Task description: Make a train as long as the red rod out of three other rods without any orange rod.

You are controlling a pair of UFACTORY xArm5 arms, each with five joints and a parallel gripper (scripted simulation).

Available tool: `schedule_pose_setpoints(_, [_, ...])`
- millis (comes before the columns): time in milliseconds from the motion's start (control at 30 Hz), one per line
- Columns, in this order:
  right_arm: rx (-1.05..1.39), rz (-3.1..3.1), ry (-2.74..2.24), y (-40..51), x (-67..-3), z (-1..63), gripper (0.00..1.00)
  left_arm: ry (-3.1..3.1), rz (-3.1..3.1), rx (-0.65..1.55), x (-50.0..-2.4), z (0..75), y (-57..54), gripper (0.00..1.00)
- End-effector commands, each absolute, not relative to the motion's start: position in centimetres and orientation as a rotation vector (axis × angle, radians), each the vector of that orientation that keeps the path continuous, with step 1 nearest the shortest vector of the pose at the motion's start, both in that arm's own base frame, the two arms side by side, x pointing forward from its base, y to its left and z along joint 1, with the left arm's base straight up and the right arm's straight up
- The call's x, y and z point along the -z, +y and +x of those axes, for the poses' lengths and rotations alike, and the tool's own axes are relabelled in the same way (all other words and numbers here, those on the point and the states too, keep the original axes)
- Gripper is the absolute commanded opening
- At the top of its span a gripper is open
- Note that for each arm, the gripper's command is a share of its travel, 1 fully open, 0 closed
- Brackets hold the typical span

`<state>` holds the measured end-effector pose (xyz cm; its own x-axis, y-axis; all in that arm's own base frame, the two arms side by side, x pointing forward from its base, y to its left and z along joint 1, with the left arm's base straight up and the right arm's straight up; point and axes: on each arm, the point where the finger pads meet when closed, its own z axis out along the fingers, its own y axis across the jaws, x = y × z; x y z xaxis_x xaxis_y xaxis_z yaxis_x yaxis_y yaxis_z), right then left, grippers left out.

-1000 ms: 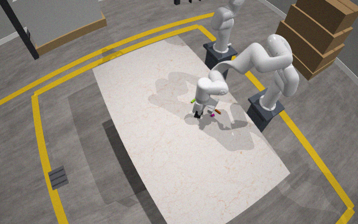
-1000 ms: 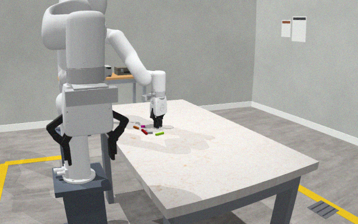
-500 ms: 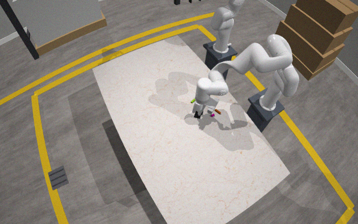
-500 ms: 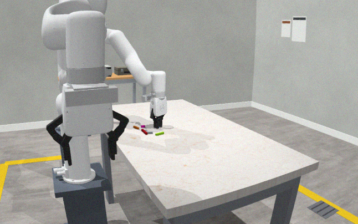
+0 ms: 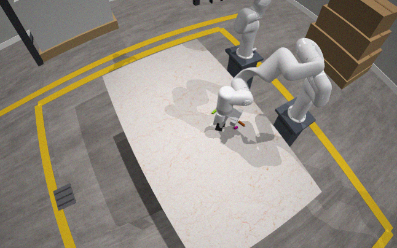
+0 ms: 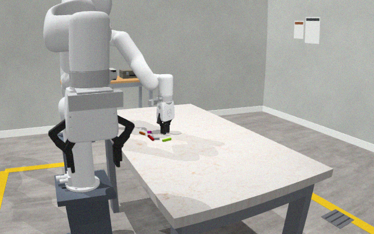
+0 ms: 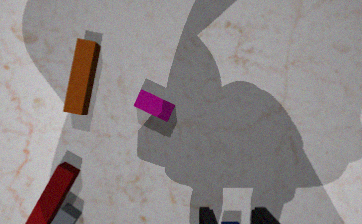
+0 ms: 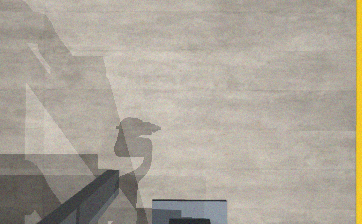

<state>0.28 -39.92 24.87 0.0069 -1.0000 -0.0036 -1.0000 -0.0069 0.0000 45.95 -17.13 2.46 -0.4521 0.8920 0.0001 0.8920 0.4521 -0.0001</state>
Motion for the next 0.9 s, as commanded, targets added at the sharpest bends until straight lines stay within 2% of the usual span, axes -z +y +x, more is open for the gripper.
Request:
schedule_pose_setpoints(0, [0.000, -2.229, 2.214, -40.00, -25.00, 0.28, 1.00, -2.680, -1.646, 0.001, -2.60, 46.08, -17.18, 0.26])
schedule_pose_setpoints(267, [0.000, -2.229, 2.214, -40.00, -25.00, 0.28, 1.00, -2.680, -1.646, 0.001, -2.60, 46.08, -17.18, 0.26])
schedule_pose_setpoints(300, [0.000, -2.229, 2.214, -40.00, -25.00, 0.28, 1.00, -2.680, -1.646, 0.001, -2.60, 46.08, -17.18, 0.06])
schedule_pose_setpoints(867, [0.000, -2.229, 2.214, -40.00, -25.00, 0.28, 1.00, -2.680, -1.646, 0.001, -2.60, 46.08, -17.18, 0.06])
